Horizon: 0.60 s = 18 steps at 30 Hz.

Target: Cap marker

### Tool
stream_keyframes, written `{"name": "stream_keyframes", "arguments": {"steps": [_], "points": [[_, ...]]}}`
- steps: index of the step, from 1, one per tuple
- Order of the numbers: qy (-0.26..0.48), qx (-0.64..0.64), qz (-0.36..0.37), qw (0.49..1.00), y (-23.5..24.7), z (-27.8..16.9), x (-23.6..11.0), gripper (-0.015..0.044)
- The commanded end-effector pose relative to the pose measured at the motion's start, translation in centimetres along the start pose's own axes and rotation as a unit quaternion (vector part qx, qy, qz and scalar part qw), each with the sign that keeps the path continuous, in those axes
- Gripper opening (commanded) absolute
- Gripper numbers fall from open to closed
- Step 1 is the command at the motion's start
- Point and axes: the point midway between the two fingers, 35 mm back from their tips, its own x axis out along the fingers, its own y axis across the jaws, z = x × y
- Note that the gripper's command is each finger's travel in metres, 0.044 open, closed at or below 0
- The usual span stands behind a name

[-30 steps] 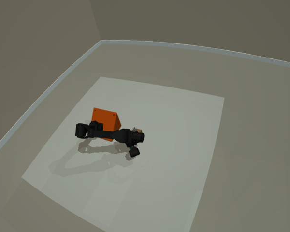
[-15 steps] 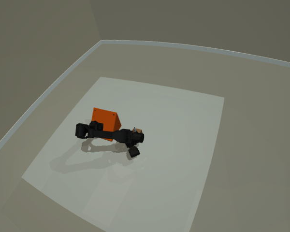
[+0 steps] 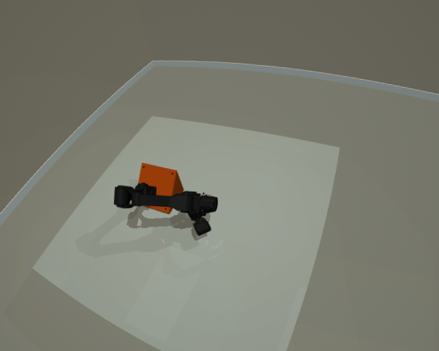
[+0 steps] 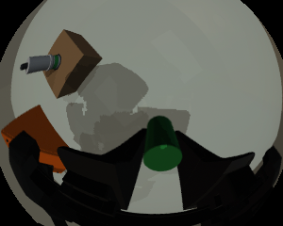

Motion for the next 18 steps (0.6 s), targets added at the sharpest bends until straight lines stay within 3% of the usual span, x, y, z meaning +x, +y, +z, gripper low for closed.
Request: {"name": "stream_keyframes", "arguments": {"steps": [1,18], "points": [[-0.005,0.004,-0.003,1.0,-0.2,0.2,-1.3,0.0],[-0.01,0.003,0.0,1.0,1.4,1.5,-4.6,0.0]]}}
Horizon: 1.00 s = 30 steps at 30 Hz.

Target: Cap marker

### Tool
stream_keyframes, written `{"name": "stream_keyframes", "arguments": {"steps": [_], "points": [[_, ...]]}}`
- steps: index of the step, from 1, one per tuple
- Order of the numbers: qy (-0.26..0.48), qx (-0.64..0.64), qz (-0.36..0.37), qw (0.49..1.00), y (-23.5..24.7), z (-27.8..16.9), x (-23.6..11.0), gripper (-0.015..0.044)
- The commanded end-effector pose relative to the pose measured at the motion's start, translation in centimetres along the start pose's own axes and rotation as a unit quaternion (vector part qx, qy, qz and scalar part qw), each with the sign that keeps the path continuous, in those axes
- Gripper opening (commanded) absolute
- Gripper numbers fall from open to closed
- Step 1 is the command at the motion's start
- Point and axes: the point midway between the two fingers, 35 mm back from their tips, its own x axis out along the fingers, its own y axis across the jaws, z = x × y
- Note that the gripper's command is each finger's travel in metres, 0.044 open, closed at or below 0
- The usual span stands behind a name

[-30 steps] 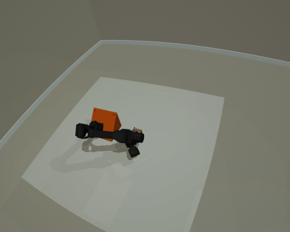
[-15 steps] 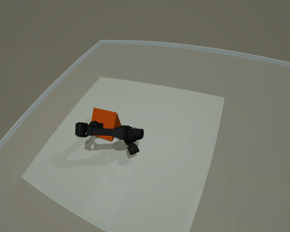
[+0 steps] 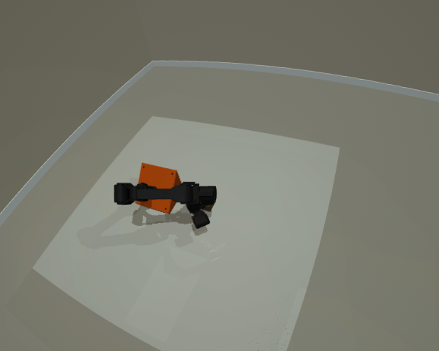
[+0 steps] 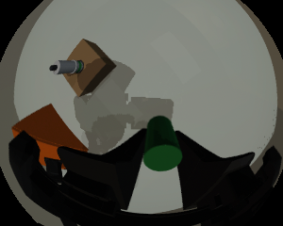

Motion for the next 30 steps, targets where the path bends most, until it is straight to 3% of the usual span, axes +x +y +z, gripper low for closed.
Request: {"name": "stream_keyframes", "arguments": {"steps": [1,30], "points": [[-0.006,-0.001,0.002,1.0,0.9,1.1,-0.7,0.0],[-0.006,-0.002,0.005,1.0,10.1,6.6,-4.8,0.0]]}}
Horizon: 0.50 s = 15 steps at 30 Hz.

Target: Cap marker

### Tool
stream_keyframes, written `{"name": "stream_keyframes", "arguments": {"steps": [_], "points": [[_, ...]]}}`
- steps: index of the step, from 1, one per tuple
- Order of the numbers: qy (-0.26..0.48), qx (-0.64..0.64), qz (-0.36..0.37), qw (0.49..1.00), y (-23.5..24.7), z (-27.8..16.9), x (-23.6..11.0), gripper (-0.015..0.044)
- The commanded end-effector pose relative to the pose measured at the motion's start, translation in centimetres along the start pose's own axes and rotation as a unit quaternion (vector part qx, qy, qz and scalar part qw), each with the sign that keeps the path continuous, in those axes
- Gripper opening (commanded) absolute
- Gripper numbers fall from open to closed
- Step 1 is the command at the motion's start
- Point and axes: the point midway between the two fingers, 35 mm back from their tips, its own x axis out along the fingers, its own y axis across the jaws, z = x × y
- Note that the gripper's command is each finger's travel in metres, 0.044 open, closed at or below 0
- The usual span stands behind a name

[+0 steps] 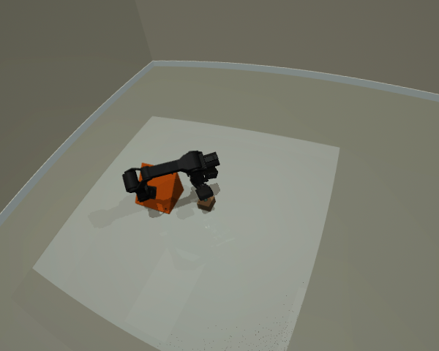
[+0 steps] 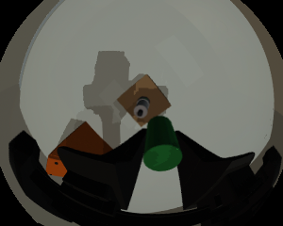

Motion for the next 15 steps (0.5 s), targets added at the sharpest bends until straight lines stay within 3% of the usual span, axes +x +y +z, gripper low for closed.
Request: {"name": "stream_keyframes", "arguments": {"steps": [1,15], "points": [[-0.002,0.002,0.0,1.0,1.2,0.6,-0.6,0.0],[0.0,0.003,-0.002,1.0,2.4,1.0,-0.4,0.0]]}}
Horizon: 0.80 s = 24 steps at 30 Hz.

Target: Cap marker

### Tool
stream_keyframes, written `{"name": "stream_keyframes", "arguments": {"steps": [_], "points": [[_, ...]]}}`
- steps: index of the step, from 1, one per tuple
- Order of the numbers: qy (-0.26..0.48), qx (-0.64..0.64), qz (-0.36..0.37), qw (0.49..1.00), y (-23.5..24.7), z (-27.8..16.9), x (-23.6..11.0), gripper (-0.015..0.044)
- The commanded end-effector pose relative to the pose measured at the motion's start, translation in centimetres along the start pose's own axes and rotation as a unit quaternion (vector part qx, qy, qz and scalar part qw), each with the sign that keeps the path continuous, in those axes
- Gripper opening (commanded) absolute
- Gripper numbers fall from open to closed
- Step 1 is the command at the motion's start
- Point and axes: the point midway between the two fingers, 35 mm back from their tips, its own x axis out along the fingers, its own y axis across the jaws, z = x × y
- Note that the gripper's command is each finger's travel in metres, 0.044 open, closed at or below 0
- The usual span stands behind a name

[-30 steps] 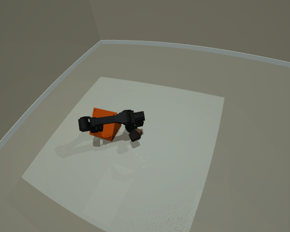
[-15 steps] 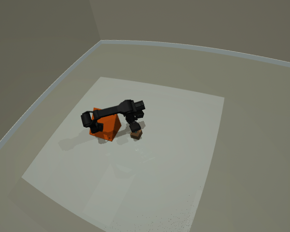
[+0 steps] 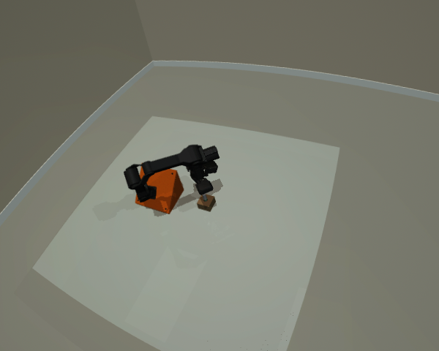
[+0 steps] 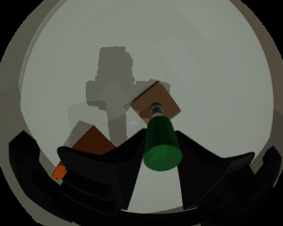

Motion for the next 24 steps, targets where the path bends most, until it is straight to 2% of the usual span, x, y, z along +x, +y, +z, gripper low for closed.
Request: {"name": "stream_keyframes", "arguments": {"steps": [1,24], "points": [[0.001,0.001,0.001,1.0,0.1,0.0,0.3,0.0],[0.001,0.001,0.0,1.0,0.0,0.1,4.0,0.0]]}}
